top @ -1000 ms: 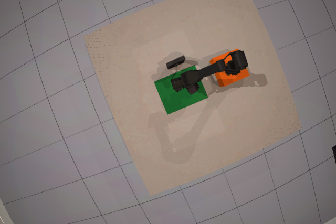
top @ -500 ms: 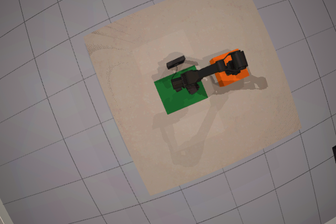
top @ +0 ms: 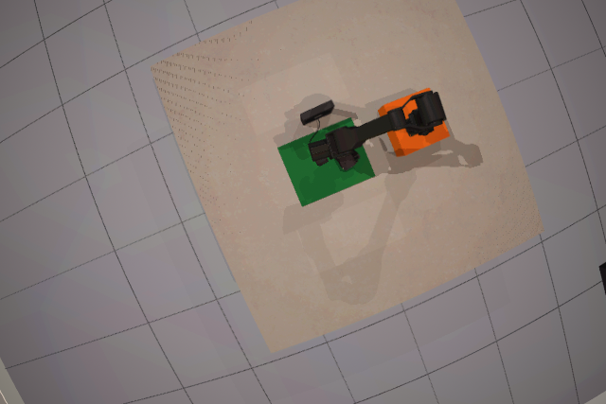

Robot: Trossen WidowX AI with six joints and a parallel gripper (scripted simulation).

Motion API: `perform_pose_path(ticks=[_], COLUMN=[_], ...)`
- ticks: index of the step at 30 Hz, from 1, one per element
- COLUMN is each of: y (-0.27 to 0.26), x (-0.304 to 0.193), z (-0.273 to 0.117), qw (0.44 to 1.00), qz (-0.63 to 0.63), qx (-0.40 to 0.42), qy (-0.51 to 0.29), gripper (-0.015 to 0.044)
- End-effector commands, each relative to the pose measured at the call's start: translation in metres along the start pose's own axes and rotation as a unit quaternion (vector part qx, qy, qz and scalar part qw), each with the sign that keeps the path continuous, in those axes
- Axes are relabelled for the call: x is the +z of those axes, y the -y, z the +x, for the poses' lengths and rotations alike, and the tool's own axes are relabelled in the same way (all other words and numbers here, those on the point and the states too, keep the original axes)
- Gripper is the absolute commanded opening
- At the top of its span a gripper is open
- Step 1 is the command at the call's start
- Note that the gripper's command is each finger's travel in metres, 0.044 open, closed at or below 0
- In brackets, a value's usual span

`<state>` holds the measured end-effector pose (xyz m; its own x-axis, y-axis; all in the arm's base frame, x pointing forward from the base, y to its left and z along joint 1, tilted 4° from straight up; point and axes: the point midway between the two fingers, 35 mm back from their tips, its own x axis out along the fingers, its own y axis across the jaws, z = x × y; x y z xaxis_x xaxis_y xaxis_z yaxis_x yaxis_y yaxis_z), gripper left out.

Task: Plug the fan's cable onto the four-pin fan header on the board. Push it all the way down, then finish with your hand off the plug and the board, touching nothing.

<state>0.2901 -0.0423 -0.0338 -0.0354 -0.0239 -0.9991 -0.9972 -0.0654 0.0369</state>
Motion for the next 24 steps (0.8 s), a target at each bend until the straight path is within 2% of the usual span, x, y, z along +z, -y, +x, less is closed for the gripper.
perform_pose_path(ticks=[1,23,24], y=[-0.001,-0.001,0.000], x=[0.000,0.000,0.000], z=[0.004,0.016,0.012], qw=[1.000,1.000,1.000], qz=[0.001,0.001,0.001], qx=[0.002,0.003,0.000], qy=[-0.001,-0.001,-0.001], gripper=[0.0000,0.0000,0.0026])
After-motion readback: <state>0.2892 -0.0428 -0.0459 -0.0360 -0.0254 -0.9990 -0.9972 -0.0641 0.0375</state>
